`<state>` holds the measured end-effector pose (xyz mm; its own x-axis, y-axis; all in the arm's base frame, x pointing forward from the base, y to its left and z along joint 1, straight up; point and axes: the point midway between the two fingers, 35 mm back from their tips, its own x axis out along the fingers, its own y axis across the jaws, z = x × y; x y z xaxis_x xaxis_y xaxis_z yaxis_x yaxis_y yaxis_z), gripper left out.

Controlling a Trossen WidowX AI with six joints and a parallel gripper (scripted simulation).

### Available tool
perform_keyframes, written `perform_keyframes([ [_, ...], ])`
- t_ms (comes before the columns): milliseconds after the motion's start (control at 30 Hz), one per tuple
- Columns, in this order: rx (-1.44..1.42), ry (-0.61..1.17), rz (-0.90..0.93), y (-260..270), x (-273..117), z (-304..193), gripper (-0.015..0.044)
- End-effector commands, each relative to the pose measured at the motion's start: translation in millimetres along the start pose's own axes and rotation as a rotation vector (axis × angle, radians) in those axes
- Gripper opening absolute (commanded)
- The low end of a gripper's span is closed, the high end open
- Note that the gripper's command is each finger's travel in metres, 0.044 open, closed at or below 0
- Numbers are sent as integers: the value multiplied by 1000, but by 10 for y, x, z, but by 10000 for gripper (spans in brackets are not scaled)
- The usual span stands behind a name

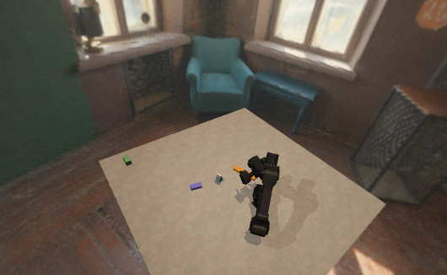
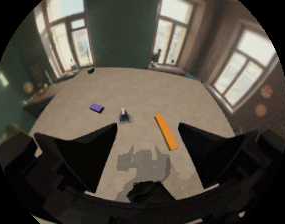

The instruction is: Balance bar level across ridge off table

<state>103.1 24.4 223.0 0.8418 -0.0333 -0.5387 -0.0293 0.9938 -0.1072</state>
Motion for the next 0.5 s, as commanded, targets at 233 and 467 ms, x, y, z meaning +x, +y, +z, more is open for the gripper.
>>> perform_keyframes([
  [233,13,61,24,-118,34,34,315],
  [467,-8,125,39,-260,122,28,315],
])
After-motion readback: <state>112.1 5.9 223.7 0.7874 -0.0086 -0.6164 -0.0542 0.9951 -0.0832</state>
